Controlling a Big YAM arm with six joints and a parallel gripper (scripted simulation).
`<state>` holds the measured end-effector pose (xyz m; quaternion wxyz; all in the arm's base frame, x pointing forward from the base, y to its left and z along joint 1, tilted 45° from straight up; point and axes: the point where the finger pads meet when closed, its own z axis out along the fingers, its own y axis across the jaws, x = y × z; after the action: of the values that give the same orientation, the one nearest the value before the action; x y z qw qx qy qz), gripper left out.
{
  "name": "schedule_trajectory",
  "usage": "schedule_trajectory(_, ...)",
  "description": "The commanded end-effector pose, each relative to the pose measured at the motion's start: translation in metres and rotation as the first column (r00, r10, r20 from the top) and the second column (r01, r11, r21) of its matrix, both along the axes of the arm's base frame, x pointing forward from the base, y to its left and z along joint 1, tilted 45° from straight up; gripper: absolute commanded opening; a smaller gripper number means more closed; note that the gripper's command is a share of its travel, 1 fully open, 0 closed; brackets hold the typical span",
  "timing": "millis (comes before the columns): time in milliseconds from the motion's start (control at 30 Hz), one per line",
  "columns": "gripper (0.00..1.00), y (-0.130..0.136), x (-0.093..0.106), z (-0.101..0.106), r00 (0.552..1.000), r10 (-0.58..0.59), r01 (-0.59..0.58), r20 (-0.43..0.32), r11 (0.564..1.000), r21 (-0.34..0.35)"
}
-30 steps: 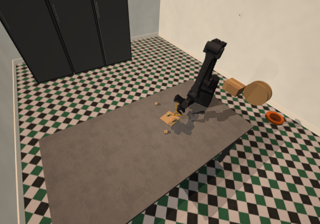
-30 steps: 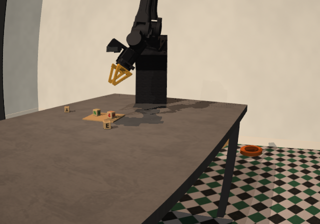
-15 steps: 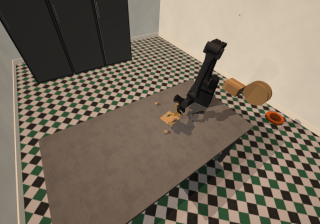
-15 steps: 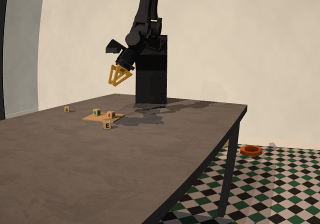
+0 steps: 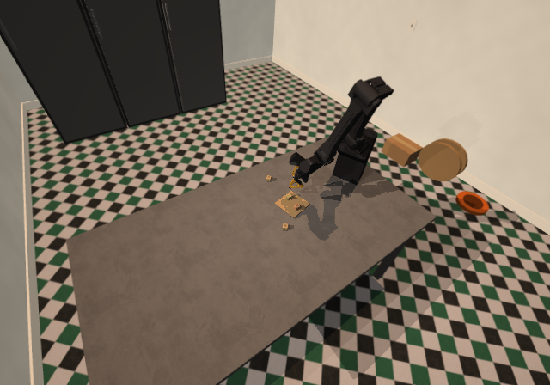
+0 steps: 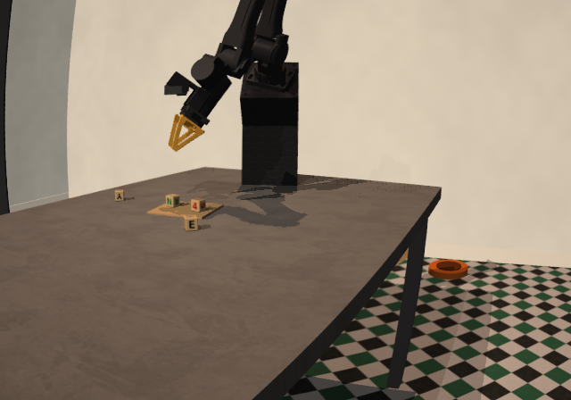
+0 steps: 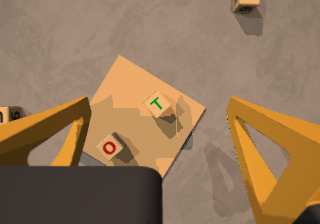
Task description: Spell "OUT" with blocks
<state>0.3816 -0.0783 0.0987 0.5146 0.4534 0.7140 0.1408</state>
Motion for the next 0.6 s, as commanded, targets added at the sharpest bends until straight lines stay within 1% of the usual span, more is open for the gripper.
schedule_trajectory(0,1.0,0.0046,0.005,0.0109,0.999,0.024,-0.023,0.031,0.999,-0.028)
schedule_trajectory(567,1.0,0.0046,0.0046,0.0091,0.999,0.024,-0.024,0.025,0.999,-0.027)
